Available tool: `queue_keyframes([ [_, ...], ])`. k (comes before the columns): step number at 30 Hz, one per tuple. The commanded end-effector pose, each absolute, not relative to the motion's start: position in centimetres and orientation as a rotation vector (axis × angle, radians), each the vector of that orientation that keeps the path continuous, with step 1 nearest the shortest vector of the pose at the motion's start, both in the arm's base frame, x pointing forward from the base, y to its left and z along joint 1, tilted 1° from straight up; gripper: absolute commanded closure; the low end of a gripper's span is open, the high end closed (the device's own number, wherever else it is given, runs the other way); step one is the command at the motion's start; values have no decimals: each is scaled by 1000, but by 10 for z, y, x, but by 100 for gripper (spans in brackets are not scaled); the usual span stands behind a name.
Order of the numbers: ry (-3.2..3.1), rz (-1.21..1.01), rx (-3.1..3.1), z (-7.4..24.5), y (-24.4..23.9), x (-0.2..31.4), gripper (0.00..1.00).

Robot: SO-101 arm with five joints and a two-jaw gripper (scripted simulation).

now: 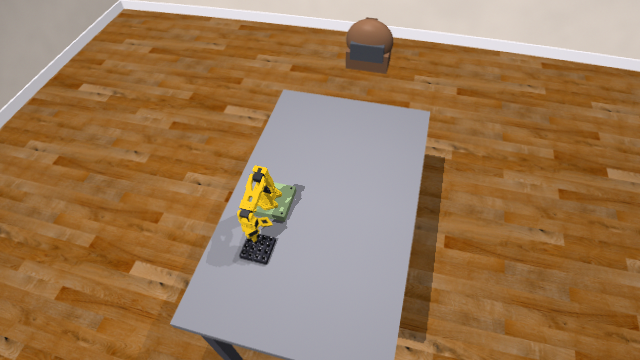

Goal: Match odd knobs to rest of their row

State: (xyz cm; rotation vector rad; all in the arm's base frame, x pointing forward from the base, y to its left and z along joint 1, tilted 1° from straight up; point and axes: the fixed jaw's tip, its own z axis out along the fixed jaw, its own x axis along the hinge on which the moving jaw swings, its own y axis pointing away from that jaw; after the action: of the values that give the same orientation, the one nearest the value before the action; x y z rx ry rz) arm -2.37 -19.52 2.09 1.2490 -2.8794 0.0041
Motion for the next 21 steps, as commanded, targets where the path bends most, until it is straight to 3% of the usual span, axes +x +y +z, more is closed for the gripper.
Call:
queue_keyframes([
  [1,-2880,-21,1272,17,-192,-22,90],
  [21,-2880,-21,1272,13,-190,-20,90],
])
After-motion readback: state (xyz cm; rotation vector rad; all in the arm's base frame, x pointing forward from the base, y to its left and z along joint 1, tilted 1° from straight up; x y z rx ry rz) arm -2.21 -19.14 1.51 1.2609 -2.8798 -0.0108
